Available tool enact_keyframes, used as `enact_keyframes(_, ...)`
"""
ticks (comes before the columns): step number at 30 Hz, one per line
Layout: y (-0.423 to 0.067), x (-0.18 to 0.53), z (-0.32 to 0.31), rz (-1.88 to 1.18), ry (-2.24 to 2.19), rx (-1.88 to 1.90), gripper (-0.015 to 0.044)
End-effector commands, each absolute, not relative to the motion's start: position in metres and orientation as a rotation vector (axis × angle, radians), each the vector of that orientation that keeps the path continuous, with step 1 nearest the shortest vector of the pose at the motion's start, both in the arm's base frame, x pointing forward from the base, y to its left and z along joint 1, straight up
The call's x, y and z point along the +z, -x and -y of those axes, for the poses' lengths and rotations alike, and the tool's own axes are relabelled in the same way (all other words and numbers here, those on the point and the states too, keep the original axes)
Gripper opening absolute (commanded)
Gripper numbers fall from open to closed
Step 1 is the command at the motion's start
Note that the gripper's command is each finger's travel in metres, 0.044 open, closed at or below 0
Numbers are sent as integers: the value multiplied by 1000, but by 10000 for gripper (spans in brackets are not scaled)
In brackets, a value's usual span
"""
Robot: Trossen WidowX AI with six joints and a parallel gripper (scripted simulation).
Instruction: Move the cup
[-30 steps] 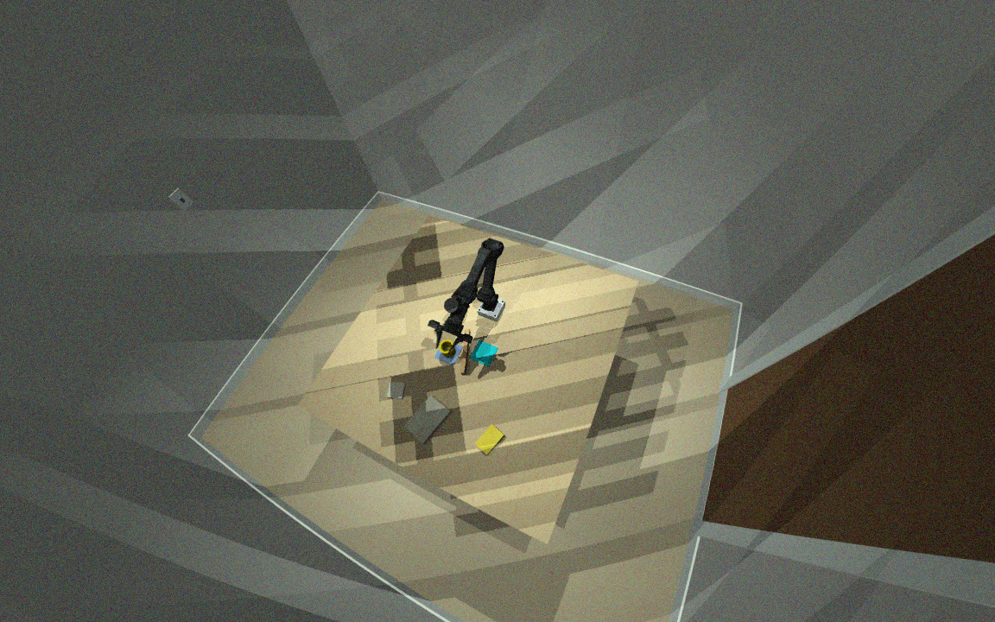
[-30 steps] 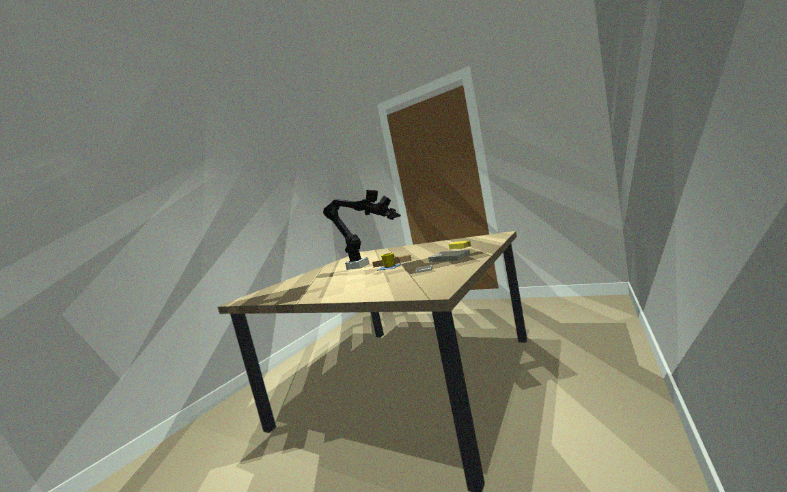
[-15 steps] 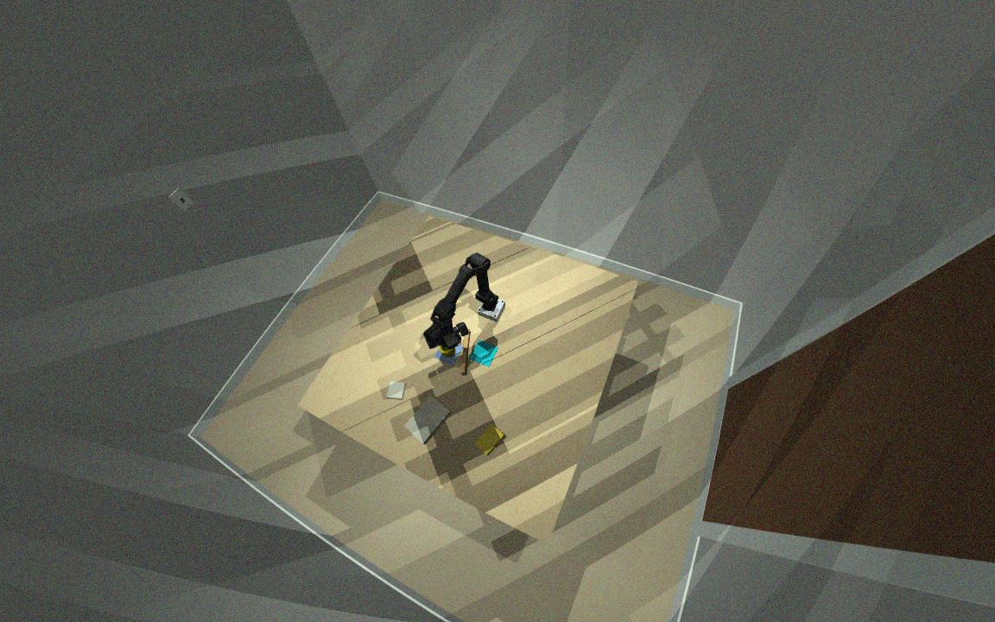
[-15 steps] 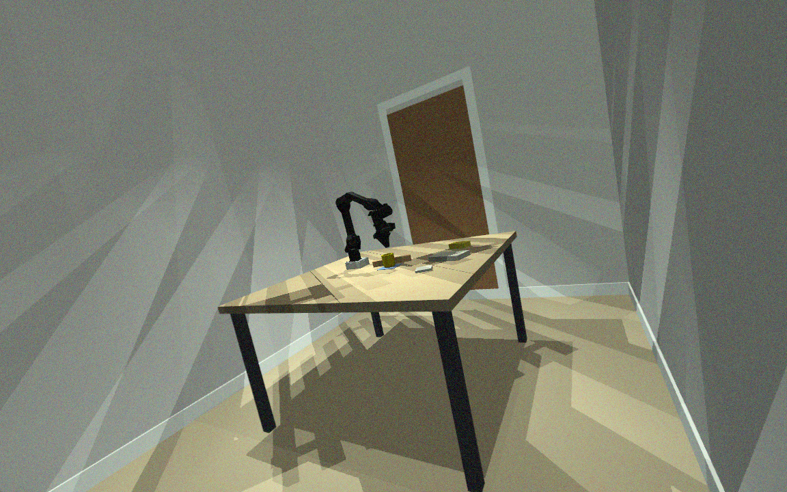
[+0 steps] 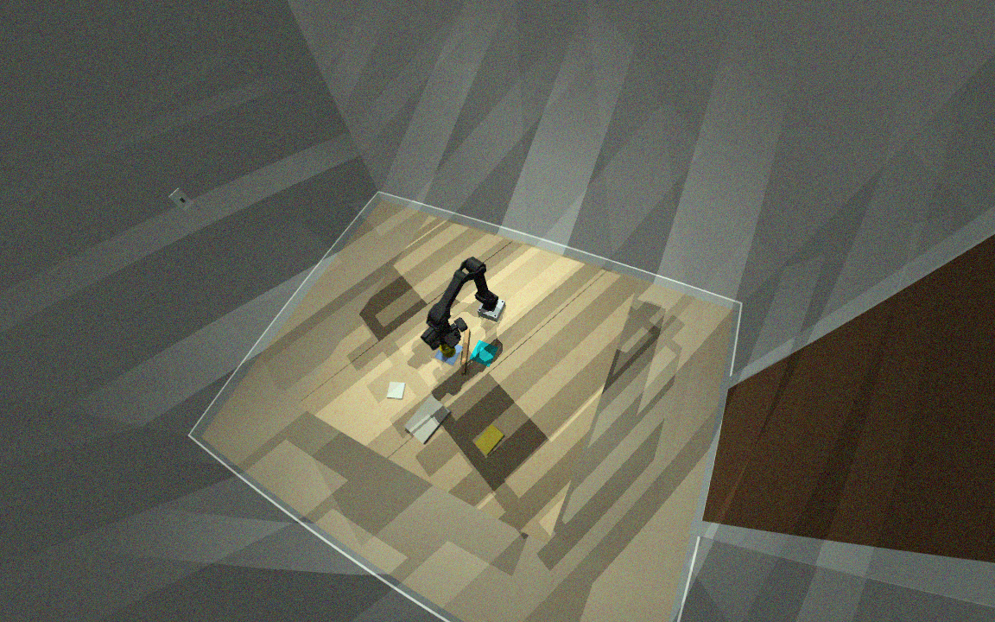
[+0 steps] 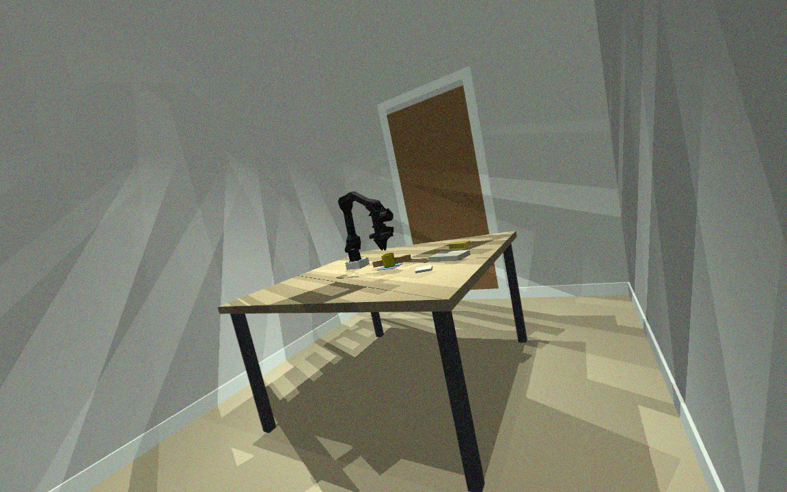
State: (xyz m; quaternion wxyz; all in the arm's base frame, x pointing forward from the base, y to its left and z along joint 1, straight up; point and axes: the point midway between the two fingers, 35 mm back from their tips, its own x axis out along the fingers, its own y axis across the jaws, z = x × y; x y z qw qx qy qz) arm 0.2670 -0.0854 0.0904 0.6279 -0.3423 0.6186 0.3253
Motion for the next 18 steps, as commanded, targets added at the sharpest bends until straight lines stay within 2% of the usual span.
enact_keyframes(1, -268, 85, 85, -1412, 786, 754, 167)
enact_keyframes(18, -270, 56, 86, -1412, 786, 754, 167)
